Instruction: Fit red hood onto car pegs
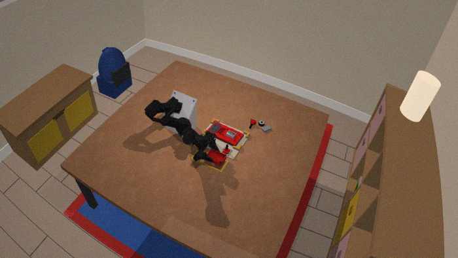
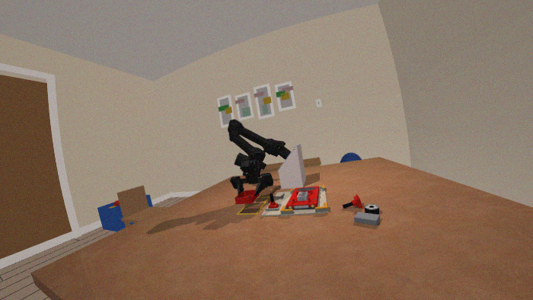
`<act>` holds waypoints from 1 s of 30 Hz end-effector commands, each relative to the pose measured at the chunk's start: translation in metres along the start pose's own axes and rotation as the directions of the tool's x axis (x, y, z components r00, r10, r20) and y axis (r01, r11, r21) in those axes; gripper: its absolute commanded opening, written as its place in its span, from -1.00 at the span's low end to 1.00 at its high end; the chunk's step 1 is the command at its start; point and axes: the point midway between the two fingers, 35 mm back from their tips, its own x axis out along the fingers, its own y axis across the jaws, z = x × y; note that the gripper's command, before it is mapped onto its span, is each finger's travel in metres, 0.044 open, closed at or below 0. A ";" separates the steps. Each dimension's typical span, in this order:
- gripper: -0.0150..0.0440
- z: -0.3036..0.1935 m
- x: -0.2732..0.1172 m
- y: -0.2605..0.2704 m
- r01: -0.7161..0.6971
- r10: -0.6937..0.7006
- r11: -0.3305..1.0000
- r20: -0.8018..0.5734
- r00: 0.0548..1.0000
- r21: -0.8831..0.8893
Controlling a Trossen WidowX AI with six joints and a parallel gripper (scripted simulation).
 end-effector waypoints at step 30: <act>-0.49 0.025 -0.018 0.002 -0.002 0.003 0.963 -0.002 1.000 0.271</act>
